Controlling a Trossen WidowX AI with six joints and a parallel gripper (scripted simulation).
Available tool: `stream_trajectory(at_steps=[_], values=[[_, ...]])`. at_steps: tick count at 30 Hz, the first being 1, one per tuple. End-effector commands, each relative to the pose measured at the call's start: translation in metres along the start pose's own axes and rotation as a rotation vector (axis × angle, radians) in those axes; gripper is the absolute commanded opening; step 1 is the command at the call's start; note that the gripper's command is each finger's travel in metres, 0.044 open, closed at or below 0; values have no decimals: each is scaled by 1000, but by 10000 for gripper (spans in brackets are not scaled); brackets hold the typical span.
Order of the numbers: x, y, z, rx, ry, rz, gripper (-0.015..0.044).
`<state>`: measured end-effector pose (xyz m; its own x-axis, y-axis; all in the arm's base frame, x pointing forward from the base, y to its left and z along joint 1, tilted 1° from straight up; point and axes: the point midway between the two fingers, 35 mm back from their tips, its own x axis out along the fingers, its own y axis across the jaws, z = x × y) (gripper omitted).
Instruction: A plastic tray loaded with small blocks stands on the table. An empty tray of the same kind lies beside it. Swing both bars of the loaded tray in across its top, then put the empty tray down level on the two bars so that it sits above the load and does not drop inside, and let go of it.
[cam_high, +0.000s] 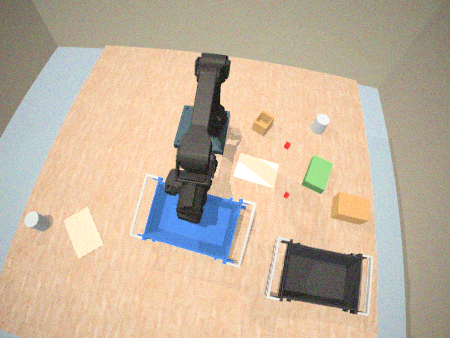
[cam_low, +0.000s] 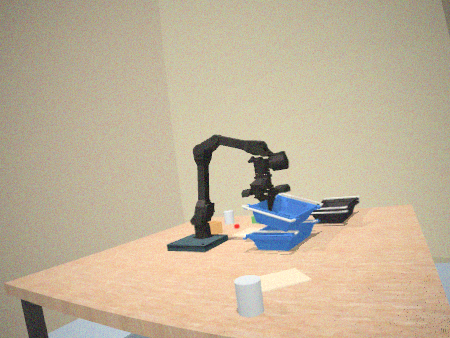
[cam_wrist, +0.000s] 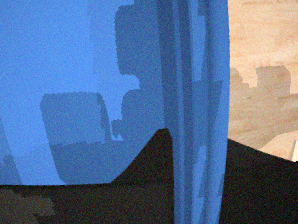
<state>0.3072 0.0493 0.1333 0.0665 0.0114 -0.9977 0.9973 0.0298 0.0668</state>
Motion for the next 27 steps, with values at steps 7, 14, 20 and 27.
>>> stream_trajectory(at_steps=[7,14,20,27], values=[[0,0,0,0,0,-1,0],[9,-6,0,2,1,-19,0],[12,-8,0,3,2,-26,0],[12,-8,0,3,2,-26,0]])
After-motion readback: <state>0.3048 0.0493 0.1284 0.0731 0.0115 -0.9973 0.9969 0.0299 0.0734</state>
